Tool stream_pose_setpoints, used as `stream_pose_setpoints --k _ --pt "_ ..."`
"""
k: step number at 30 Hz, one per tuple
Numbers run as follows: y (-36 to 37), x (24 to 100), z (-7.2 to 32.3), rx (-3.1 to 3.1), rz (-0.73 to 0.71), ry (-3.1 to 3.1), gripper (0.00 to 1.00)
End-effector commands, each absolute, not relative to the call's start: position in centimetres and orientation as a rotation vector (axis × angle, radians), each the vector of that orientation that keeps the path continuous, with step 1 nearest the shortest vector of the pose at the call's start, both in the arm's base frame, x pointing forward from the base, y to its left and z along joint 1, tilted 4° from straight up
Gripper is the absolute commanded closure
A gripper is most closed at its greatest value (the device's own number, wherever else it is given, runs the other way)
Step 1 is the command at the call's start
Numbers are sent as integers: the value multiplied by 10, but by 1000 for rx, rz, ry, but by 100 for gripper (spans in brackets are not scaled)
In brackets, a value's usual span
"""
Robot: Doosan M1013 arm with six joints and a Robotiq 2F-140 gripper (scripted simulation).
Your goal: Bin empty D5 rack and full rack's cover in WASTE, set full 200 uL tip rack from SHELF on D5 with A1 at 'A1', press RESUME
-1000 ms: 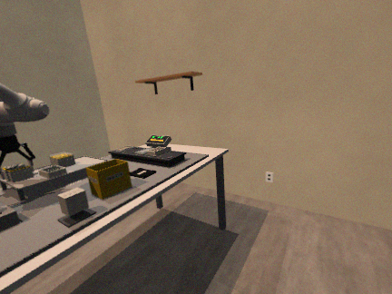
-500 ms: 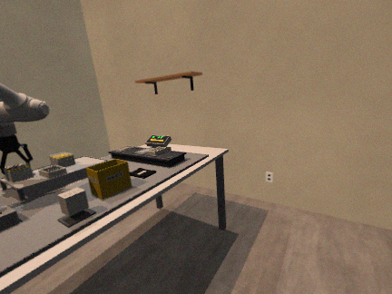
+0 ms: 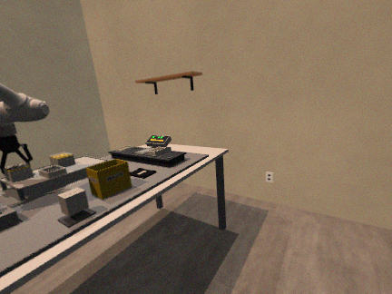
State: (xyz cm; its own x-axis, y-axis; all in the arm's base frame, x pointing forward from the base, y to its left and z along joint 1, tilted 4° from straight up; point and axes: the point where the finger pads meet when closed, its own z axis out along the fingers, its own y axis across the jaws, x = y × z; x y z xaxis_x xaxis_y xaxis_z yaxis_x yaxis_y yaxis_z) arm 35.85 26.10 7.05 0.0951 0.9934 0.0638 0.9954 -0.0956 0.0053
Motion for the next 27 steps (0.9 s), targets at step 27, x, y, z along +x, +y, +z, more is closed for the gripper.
stream_pose_setpoints --k 27 --pt "259 358 100 -2295 -78 -2086 100"
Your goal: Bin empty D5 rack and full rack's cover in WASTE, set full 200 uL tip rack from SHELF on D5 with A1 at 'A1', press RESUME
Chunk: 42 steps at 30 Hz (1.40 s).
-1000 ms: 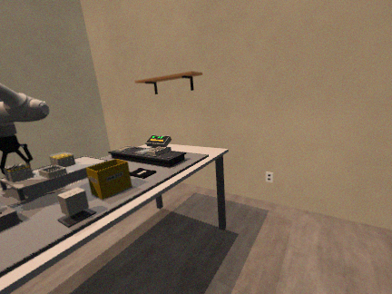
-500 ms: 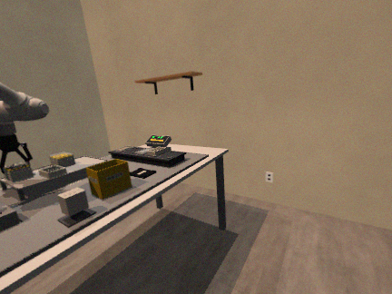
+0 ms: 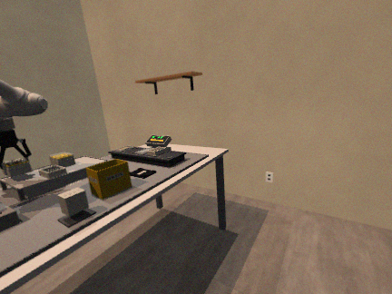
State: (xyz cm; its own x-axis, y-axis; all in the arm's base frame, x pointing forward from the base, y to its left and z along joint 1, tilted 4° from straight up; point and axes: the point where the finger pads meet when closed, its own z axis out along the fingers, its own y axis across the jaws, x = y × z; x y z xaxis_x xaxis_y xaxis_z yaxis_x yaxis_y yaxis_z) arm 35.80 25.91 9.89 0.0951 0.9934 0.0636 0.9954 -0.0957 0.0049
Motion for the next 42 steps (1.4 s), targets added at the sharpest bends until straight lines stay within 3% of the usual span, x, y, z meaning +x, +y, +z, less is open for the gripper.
stream_pose_setpoints --k 1,42 --pt "259 358 100 -2295 -78 -2086 100" --pt "255 357 162 -2295 -78 -2086 100"
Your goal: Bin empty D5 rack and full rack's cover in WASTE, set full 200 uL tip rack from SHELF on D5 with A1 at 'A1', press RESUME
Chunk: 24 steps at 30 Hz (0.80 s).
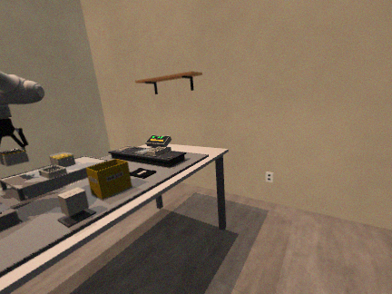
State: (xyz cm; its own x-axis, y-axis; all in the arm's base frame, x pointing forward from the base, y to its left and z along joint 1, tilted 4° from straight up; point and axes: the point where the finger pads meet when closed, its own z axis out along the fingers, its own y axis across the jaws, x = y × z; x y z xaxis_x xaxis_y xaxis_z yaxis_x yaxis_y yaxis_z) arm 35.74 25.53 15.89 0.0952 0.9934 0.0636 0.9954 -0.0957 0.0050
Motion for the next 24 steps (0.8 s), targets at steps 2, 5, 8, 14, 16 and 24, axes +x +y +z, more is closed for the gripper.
stream_pose_setpoints --k 2,5,8,14,16,24 --pt "255 357 165 -2295 -78 -2086 100" --pt "255 357 170 -2295 -78 -2086 100" --pt "254 357 175 -2295 -78 -2086 100" --pt "254 357 182 -2295 -78 -2086 100" --pt "254 357 185 -2295 -78 -2086 100" --pt "253 357 198 -2295 -78 -2086 100"
